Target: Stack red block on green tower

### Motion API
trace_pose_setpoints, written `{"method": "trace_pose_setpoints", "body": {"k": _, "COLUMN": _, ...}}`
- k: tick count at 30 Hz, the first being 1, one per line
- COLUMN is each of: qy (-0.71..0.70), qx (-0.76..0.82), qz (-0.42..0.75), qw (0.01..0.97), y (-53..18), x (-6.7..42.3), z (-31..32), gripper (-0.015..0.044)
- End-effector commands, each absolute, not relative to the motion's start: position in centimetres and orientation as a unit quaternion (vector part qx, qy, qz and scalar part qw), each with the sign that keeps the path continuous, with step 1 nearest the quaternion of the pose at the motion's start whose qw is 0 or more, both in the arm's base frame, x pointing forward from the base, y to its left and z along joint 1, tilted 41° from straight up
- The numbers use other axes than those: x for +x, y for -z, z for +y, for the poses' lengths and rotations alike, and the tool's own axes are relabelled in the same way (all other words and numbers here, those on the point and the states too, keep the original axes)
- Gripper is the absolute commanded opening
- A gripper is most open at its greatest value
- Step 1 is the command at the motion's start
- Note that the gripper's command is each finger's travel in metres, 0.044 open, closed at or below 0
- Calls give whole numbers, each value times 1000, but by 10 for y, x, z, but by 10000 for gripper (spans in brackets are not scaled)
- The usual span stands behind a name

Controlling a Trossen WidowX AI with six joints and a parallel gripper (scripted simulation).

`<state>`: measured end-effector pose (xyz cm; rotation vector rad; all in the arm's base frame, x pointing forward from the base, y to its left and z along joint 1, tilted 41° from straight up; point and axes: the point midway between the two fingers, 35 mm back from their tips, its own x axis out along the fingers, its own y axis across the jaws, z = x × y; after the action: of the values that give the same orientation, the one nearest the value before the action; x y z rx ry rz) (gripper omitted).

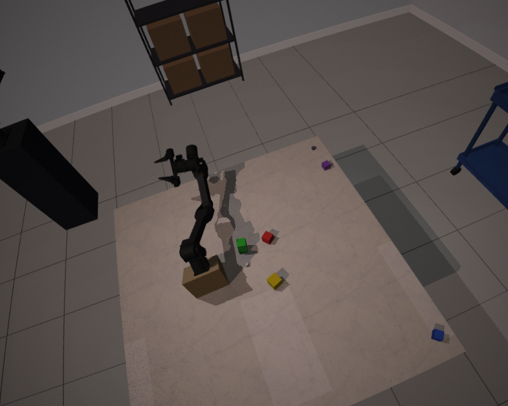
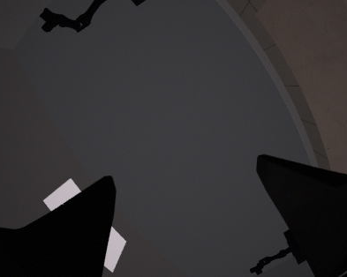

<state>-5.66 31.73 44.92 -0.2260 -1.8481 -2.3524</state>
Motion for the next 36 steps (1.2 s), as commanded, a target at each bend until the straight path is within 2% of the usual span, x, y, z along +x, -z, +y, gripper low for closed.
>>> {"method": "trace_pose_setpoints", "body": {"k": 1, "qy": 784, "qx": -75, "qz": -612, "qw": 72, "y": -450, "x": -57, "z": 316, "gripper": 426}}
{"method": "trace_pose_setpoints", "body": {"k": 2, "qy": 789, "qx": -73, "qz": -606, "qw": 77, "y": -454, "x": -60, "z": 312, "gripper": 440}}
{"method": "trace_pose_setpoints", "body": {"k": 11, "qy": 863, "qx": -9, "qz": -455, "qw": 220, "y": -511, "x": -109, "z": 194, "gripper": 440}}
{"method": "trace_pose_setpoints", "body": {"k": 17, "qy": 886, "qx": 20, "qz": -320, "qw": 336, "y": -536, "x": -116, "z": 97, "gripper": 440}}
{"method": "trace_pose_setpoints", "body": {"k": 21, "qy": 883, "qx": 30, "qz": -270, "qw": 384, "y": -540, "x": -113, "z": 59, "gripper": 440}}
{"method": "trace_pose_setpoints", "body": {"k": 28, "qy": 832, "qx": 56, "qz": -144, "qw": 532, "y": -542, "x": -83, "z": -48, "gripper": 440}}
{"method": "trace_pose_setpoints", "body": {"k": 36, "qy": 729, "qx": 68, "qz": 18, "qw": 681, "y": -515, "x": -9, "z": -150, "gripper": 440}}
